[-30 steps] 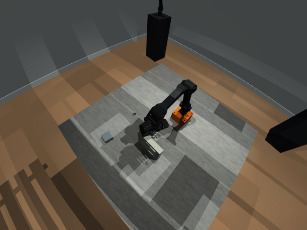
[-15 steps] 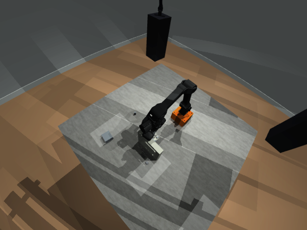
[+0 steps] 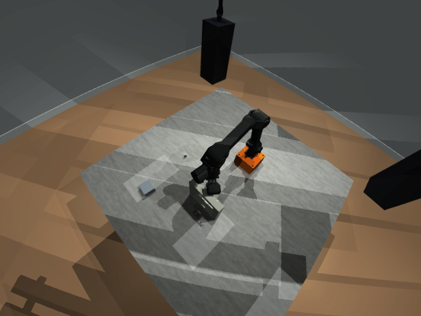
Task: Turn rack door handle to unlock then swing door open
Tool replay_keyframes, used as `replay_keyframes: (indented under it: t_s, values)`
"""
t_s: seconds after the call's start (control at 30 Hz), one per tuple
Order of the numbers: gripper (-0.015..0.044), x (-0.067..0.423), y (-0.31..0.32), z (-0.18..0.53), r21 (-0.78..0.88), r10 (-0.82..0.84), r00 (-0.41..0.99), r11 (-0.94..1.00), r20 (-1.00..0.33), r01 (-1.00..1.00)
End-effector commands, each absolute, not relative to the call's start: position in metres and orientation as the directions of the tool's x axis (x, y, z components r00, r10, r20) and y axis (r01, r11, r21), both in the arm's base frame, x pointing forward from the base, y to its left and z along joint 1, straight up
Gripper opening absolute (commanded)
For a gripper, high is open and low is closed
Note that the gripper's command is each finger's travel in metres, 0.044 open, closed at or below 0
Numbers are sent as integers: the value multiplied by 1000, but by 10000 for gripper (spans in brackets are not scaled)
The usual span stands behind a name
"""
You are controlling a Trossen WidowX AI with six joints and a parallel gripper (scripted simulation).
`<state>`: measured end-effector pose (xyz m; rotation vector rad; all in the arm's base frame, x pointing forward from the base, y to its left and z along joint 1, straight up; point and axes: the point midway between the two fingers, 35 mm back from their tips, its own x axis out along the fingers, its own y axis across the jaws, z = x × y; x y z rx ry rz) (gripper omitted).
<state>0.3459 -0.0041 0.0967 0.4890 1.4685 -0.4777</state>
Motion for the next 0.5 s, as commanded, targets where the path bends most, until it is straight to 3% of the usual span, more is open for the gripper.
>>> replay_keyframes:
  t_s: [0.0,0.23,0.47]
  values:
    - [288,345,-4,95,14,-4,43,917,-999,400]
    - [288,345,-4,95,-1,-4,43,998,-999,65]
    - [288,345,-4,95,-15,-4,43,960,-999,-278]
